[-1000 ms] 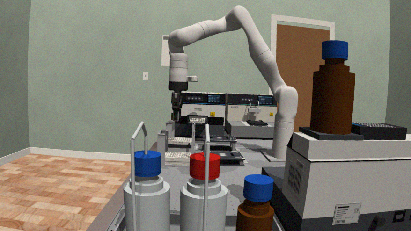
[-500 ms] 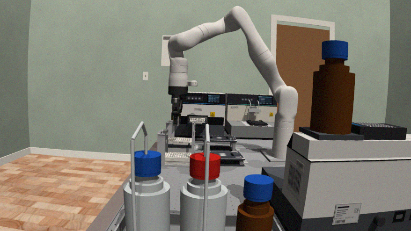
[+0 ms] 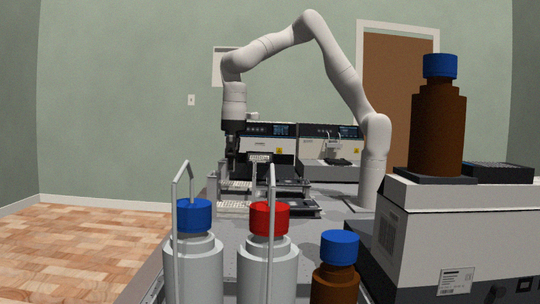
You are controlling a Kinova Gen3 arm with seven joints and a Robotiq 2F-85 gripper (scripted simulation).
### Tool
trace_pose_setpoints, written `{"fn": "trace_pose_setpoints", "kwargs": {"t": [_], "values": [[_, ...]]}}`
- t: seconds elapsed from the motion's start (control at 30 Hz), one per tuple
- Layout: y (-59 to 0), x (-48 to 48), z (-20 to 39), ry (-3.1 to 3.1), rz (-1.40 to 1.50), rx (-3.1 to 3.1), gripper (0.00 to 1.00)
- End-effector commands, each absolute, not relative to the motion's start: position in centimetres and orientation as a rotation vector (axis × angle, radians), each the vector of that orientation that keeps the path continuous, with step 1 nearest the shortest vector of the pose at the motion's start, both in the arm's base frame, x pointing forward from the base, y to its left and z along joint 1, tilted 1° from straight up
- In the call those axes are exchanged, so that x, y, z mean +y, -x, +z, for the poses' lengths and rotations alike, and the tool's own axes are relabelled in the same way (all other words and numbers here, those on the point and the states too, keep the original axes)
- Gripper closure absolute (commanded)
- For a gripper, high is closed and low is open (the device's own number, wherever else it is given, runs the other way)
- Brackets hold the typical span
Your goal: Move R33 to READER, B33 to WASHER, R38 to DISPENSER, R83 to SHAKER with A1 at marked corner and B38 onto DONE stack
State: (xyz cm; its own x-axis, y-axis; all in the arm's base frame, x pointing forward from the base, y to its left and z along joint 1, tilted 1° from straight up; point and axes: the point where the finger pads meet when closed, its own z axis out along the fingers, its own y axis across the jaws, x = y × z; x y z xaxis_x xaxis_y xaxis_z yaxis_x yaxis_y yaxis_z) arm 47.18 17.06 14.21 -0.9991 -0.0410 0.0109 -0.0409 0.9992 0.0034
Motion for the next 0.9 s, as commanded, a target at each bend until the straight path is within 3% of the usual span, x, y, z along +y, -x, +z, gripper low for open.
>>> {"fn": "trace_pose_setpoints", "kwargs": {"t": [0.0, 0.87], "values": [[-47.2, 16.9, 13.5, -0.063, 0.007, -3.132, 0.0], [-47.1, 16.9, 10.3, -0.064, 0.007, -3.132, 0.0]]}}
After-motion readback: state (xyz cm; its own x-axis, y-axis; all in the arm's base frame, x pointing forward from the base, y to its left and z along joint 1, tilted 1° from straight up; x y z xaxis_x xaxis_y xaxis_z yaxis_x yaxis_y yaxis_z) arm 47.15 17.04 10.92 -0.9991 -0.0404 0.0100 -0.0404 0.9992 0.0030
